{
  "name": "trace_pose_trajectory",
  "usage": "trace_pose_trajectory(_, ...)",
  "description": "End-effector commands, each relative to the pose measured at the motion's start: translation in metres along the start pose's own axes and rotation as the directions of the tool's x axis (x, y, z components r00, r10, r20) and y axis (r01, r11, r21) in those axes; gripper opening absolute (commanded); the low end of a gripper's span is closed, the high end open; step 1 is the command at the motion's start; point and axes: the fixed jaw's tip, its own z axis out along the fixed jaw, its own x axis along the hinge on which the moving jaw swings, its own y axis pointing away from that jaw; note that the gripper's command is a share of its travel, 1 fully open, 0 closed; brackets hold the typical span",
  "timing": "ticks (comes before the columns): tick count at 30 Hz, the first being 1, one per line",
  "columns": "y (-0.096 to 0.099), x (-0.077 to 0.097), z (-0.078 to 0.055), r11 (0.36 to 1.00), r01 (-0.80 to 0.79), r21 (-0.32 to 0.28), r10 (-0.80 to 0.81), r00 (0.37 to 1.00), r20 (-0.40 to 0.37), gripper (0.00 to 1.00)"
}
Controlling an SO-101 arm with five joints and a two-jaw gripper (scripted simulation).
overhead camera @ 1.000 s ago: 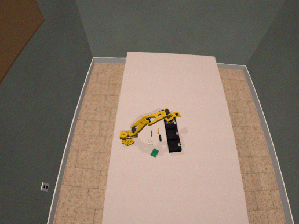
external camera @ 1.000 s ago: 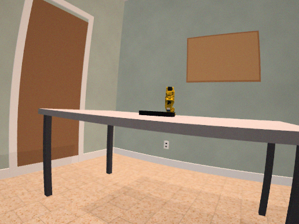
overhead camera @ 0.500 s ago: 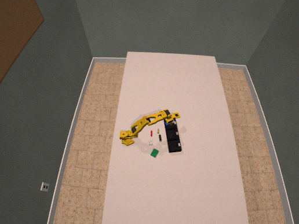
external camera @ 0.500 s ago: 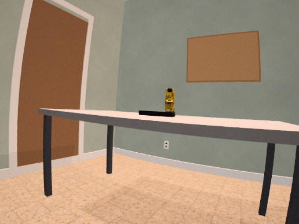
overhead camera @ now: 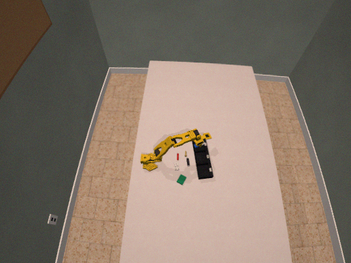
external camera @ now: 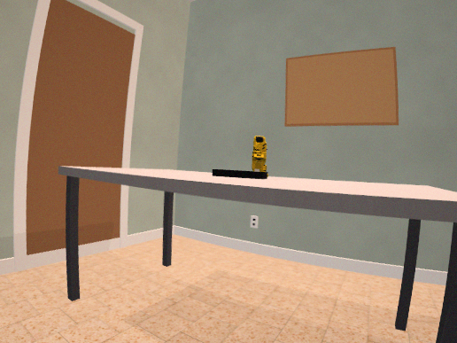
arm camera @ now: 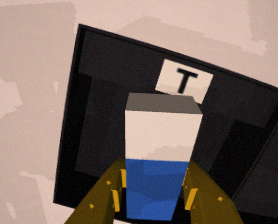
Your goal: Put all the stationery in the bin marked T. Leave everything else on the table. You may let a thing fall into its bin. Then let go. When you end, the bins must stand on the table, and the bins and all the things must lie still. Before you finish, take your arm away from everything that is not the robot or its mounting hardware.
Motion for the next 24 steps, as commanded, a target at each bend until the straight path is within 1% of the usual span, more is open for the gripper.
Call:
trace_pose_trajectory(1,-0.0026,-0.0125,-0.0186,1.0,-0.017,-0.001,0.017,0.996,0.088,0.0)
trace_pose_trajectory(15,-0.0026,-0.0125,-0.0186,1.0,-0.017,-0.001,0.017,0.996,0.088,0.0)
trace_pose_trajectory(16,-0.0023,-0.0139,-0.0254,1.0,-0.016,-0.002,0.016,0.993,0.12,0.0)
trace_pose_trajectory(24,-0.0023,-0.0139,-0.0254,1.0,-0.016,-0.002,0.016,0.993,0.12,0.0)
